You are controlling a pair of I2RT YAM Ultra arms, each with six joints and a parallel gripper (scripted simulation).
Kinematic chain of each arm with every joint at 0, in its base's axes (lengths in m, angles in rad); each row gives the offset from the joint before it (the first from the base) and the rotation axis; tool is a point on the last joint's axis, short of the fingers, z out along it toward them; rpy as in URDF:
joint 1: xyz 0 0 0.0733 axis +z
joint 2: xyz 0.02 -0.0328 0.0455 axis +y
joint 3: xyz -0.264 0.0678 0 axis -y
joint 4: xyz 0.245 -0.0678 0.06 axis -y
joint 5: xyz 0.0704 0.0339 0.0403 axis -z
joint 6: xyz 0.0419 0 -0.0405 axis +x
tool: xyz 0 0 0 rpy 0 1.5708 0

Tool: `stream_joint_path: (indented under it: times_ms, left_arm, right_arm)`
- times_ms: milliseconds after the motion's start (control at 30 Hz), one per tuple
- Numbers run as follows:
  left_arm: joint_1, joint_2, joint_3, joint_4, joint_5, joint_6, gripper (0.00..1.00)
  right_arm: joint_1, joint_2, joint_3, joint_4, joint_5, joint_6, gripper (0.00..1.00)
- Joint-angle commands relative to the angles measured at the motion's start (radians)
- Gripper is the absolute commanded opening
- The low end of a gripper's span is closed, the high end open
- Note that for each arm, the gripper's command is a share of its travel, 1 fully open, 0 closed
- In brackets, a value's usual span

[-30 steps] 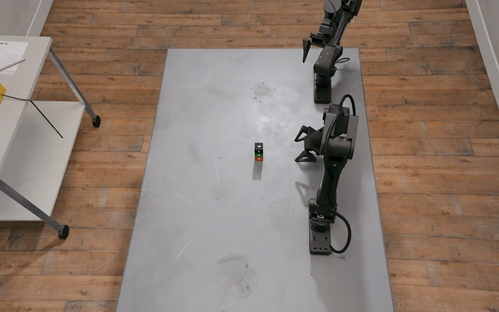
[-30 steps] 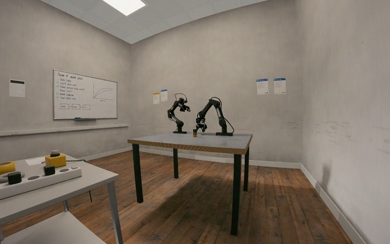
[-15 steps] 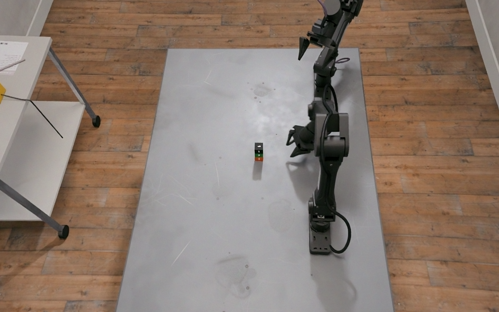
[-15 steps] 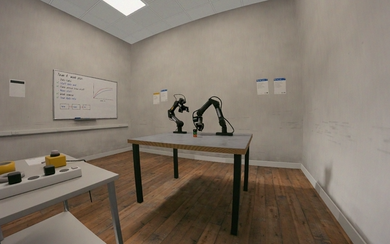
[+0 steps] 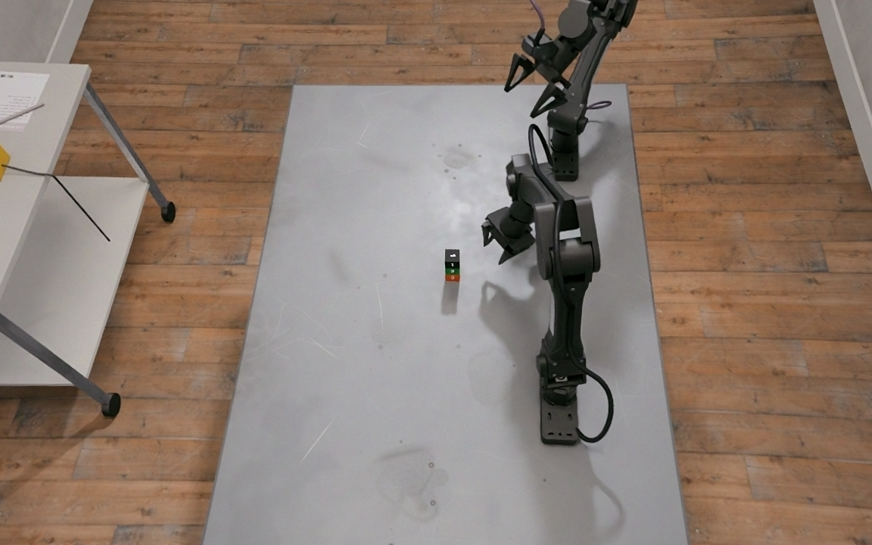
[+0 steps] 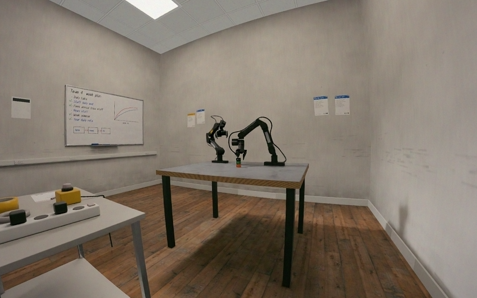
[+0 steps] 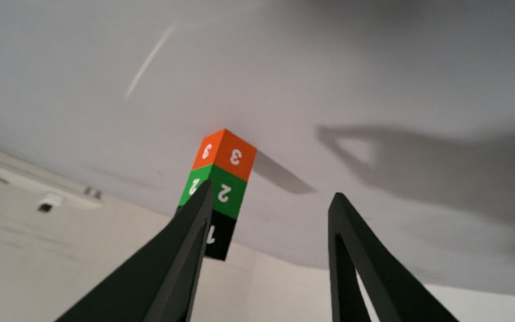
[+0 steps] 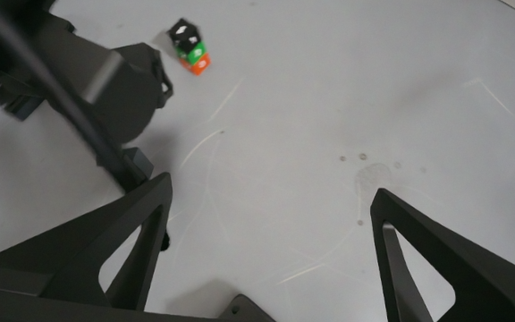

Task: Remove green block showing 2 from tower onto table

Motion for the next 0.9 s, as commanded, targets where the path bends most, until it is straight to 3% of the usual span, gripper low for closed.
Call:
stream_joint_path:
  times_ms: [0, 233, 300, 800, 867]
  left_arm:
    - [0.043, -0.019, 0.055, -0.023, 0.065, -0.062, 0.55]
    - [0.109, -0.014, 0.106, -0.047, 0.141, -0.132, 0.55]
    - [0.109, -0.014, 0.106, -0.047, 0.141, -0.132, 0.55]
    - [0.283, 0.018, 0.248, -0.143, 0.36, -0.348, 0.55]
    - [0.283, 0.018, 0.248, -0.143, 0.36, -0.348, 0.55]
  right_arm:
    - [0.041, 0.027, -0.014, -0.028, 0.126, 0.099, 1.0]
    - [0.185, 0.053, -0.015, -0.058, 0.273, 0.219, 1.0]
    - [0.185, 0.053, -0.015, -0.058, 0.273, 0.219, 1.0]
    - [0.707, 0.102, -0.015, -0.121, 0.626, 0.497, 1.0]
    - [0.707, 0.102, -0.015, -0.121, 0.626, 0.497, 1.0]
